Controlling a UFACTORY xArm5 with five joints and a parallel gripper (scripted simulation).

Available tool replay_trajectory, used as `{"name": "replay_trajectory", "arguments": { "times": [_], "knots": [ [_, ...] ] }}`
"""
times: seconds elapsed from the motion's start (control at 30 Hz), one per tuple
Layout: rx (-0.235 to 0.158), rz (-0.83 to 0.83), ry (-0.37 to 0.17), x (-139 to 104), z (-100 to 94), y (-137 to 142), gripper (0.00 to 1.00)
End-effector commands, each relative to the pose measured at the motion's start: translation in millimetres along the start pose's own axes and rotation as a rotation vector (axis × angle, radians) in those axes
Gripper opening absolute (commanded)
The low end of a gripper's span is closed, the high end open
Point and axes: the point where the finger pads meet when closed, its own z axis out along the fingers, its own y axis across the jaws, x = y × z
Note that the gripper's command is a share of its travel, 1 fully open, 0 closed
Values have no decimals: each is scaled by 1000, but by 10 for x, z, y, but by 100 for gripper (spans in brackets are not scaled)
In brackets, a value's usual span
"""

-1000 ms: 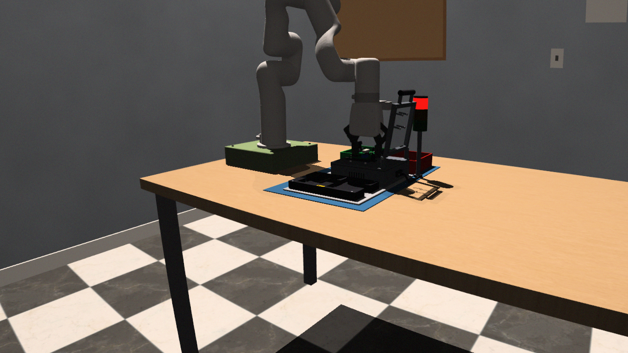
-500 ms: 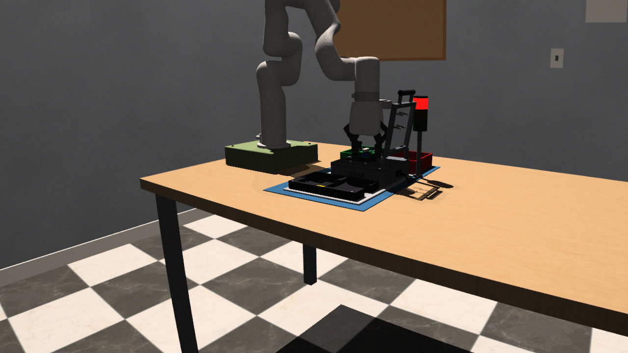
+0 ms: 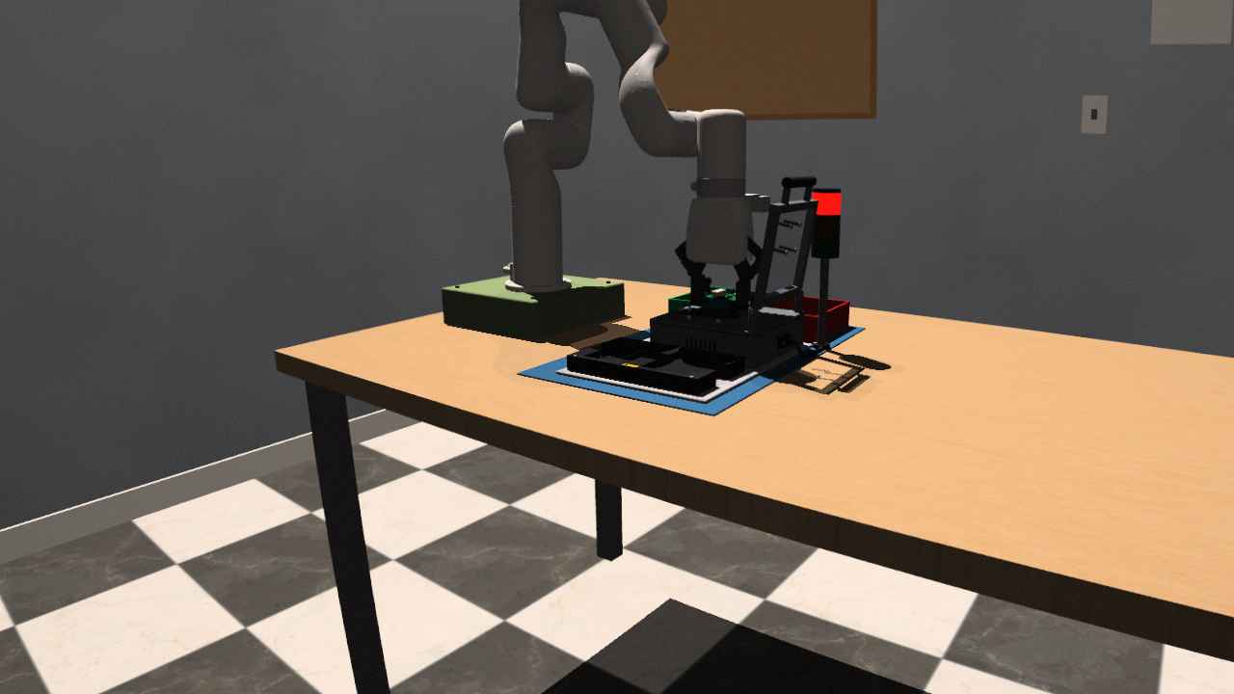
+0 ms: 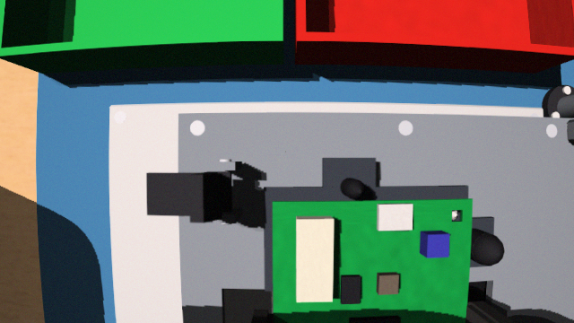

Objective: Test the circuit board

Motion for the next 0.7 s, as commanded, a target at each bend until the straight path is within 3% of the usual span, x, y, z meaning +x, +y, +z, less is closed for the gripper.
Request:
{"name": "replay_trajectory", "arguments": {
  "times": [0.0,0.67],
  "knots": [
    [-4,0,0,-1,-23,15,79],
    [-4,0,0,-1,-65,14,79]
  ]
}}
